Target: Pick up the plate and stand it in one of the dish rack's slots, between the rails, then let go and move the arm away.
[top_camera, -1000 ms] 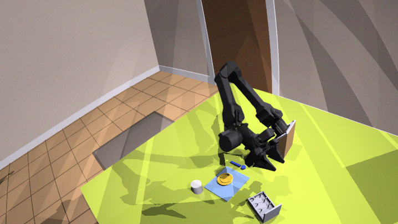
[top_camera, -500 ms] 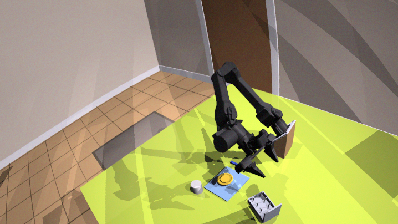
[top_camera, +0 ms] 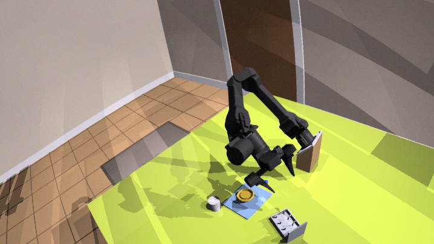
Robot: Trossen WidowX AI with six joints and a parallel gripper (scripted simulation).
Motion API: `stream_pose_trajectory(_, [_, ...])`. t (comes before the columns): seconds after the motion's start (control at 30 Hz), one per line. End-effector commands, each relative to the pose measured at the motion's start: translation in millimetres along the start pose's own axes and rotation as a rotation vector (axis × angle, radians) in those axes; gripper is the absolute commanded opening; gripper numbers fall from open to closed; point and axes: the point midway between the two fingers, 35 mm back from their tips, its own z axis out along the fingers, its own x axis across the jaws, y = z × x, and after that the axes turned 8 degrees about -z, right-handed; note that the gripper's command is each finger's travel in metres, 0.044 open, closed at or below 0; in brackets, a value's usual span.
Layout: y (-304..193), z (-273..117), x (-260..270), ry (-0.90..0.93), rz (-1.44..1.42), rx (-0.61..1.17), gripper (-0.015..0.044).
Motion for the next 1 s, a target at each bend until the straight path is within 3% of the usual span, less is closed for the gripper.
stream_pose_trajectory(0.0, [-6,-8,-6,-0.018,0.113,0.074,0.0400])
stream_pose_trajectory(0.47, [-29,-43,-26,-0.155,0.505,0.304,0.0400])
stream_pose_trajectory(0.97, [-50,-94,-48,-0.434,0.879,0.470,0.0400])
